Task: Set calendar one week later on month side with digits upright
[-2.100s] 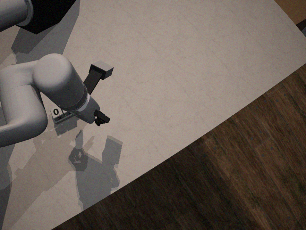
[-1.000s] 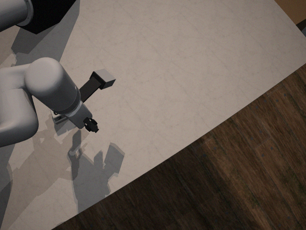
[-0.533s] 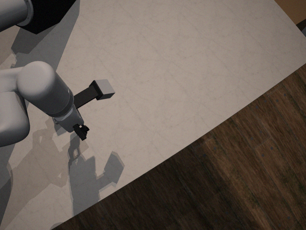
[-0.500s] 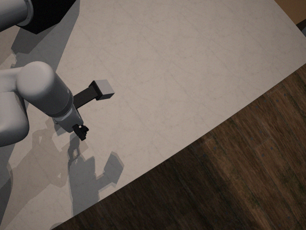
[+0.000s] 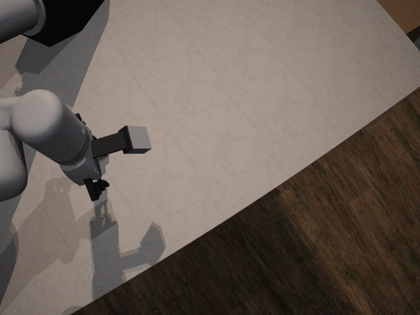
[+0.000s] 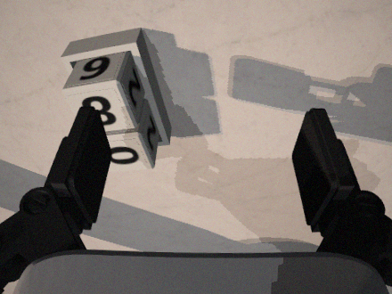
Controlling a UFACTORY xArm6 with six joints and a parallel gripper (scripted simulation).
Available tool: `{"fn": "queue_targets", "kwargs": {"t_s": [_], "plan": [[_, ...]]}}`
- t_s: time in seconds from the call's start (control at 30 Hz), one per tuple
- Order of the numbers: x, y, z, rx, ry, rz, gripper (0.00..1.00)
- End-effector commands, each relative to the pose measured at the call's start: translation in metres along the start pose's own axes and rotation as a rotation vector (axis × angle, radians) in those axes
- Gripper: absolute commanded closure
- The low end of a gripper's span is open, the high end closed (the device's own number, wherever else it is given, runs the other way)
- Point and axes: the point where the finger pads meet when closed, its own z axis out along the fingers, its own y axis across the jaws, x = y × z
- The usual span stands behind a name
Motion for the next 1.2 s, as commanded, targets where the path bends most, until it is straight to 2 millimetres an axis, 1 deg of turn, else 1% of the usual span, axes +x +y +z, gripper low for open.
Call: {"fn": "queue_targets", "kwargs": {"t_s": [0.0, 0.07, 0.27, 0.3, 0.37, 0.53, 0.6, 0.8, 0.83, 0.9, 1.07, 1.17], "plan": [[-0.001, 0.001, -0.001, -0.003, 0.002, 0.012, 0.00], [-0.002, 0.001, -0.001, -0.003, 0.002, 0.051, 0.00], [-0.008, 0.002, -0.001, -0.002, 0.003, 0.266, 0.00], [-0.014, 0.002, -0.001, -0.002, 0.003, 0.266, 0.00], [-0.019, 0.003, -0.001, -0.002, 0.003, 0.266, 0.00], [-0.019, 0.003, -0.001, -0.002, 0.003, 0.274, 0.00], [-0.020, 0.003, -0.001, -0.002, 0.003, 0.313, 0.00], [-0.026, 0.004, -0.001, -0.002, 0.003, 0.528, 0.00], [-0.031, 0.004, -0.001, -0.002, 0.003, 0.528, 0.00], [-0.036, 0.005, -0.001, -0.002, 0.003, 0.528, 0.00], [-0.036, 0.005, -0.001, -0.002, 0.003, 0.536, 0.00], [-0.038, 0.005, -0.001, -0.002, 0.003, 0.607, 0.00]]}}
